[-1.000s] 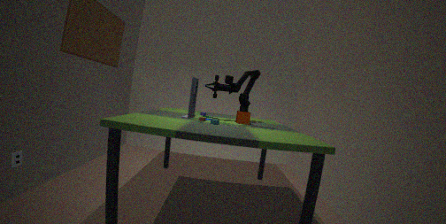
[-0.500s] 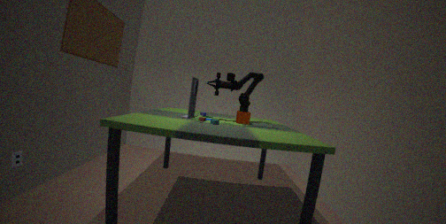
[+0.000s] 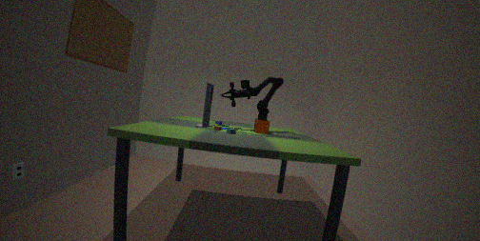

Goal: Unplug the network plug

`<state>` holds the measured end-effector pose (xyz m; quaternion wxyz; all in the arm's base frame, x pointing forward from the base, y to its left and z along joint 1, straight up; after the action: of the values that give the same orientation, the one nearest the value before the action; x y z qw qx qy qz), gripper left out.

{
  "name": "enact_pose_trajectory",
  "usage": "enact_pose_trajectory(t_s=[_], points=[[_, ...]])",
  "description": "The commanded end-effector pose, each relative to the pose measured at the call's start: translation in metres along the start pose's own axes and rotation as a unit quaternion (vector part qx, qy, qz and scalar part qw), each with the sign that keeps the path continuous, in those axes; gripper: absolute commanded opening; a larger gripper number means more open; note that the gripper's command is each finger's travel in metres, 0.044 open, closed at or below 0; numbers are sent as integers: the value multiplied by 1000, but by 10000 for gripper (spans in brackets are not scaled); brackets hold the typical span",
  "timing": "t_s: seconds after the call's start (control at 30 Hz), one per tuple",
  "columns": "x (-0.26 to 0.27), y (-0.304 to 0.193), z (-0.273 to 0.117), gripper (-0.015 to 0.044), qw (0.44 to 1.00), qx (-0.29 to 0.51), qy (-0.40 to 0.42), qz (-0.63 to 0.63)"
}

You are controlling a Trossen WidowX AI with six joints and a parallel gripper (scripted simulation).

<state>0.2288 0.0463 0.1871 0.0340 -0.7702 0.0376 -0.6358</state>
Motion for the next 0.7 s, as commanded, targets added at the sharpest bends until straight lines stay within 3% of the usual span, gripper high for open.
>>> enact_pose_trajectory(t_s=[0.0, 0.67], points=[[-11, 7, 8, 0, 999, -8, -49, -6], [-81, 48, 20, 0, 947, -40, -317, 12]])
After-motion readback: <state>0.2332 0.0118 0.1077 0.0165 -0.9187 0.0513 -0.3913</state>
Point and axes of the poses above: the point midway between the two fingers, 35 mm back from their tips, its own z axis out along the fingers, its own x axis across the jaws, y = z × x, the point moved 9 cm from there along -z, back along the fingers, and after that the axes turned 9 degrees about z, right-handed, at the moved point
